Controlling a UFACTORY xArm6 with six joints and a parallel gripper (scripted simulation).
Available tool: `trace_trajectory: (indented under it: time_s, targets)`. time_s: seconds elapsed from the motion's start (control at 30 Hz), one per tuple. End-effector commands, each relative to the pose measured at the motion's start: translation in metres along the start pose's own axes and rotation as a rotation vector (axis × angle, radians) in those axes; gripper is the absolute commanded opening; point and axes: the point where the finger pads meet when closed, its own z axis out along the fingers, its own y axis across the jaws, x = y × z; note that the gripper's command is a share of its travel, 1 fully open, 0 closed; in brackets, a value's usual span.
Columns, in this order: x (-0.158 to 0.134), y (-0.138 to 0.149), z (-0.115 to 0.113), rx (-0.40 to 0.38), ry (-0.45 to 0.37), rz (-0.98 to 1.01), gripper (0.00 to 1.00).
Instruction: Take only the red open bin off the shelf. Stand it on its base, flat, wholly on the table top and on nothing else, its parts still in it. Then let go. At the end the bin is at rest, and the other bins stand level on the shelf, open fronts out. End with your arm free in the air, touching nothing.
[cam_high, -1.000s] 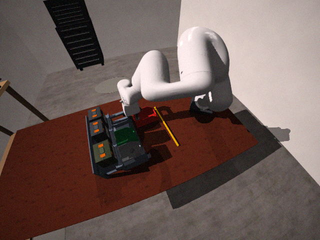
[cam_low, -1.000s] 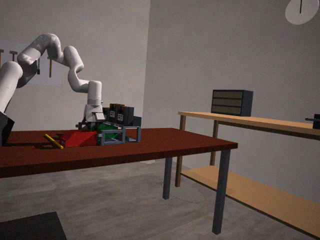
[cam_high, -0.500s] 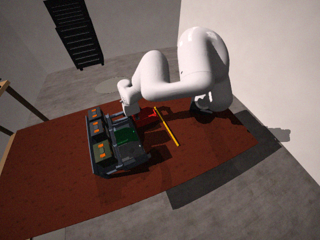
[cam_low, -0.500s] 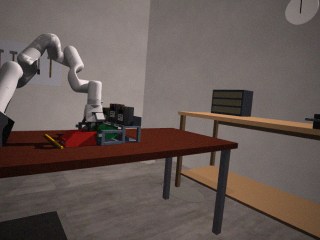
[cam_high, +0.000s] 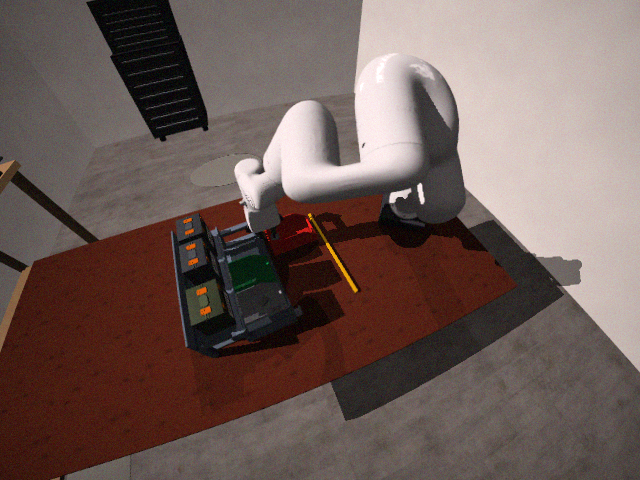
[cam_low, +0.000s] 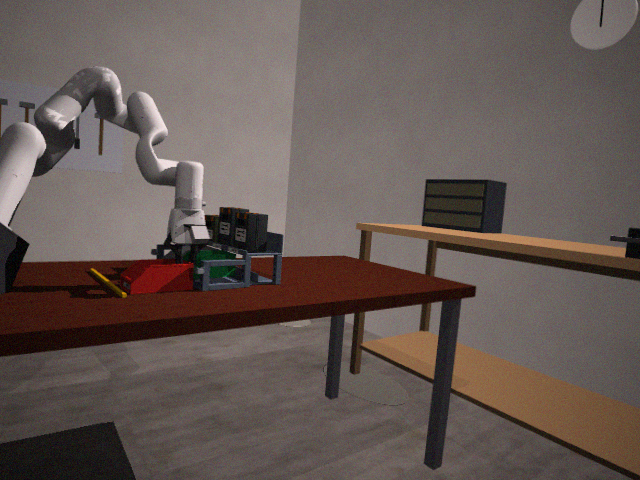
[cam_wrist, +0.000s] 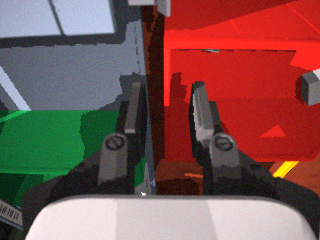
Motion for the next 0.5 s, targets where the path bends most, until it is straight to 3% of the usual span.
trace_trajectory:
  time_s: [0.0, 0.17, 0.33, 0.47]
  targets:
    - [0.0, -0.001, -0.001, 0.003, 0.002, -0.001, 0.33]
    - [0.0, -0.001, -0.001, 0.003, 0.002, -0.001, 0.33]
    - [0.0, -0.001, -0.056, 0.003, 0.001, -0.001, 0.33]
    - [0.0, -0.001, -0.056, 0.003, 0.001, -0.001, 0.33]
